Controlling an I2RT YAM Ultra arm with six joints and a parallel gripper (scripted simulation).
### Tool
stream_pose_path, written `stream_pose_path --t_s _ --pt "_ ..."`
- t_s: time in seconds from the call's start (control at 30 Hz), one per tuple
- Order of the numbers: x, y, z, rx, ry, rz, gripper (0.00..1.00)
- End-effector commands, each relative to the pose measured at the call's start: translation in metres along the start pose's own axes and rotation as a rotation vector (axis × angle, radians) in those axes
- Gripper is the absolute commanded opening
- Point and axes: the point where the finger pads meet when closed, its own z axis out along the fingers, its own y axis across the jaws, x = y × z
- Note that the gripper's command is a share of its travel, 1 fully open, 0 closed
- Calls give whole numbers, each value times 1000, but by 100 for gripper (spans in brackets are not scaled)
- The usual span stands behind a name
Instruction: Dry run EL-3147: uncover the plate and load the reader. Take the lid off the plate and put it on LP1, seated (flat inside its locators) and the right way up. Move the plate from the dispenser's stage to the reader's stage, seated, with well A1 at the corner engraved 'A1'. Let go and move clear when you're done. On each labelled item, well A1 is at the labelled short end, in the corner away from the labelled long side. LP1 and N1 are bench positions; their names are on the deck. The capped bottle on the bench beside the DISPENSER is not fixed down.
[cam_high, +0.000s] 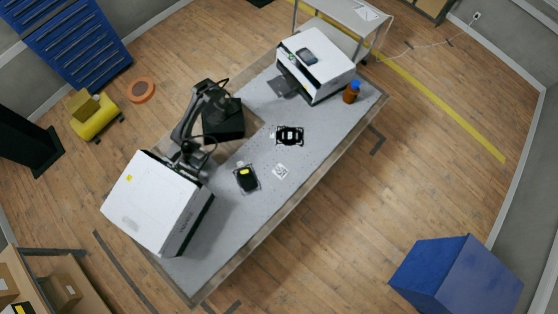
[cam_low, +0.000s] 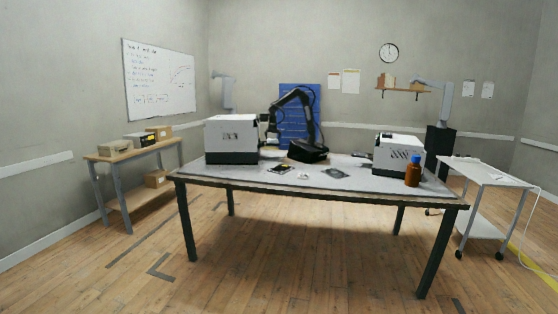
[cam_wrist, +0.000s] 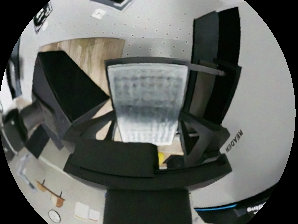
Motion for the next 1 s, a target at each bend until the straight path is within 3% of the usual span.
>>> stream_pose_path --t_s 0.0,0.03,0.07,0.4,0.43,0.97 --pt "-1 -2 -2 11 -5 2 86" --pt "-1 2 7 -8 -16 12 86" --pt "-1 -2 -1 11 -5 2 86" --pt "0 -2 -1 11 -5 3 86" --pt "0 -2 -1 11 -5 3 100" --pt "0 -2 -1 11 -5 3 100"
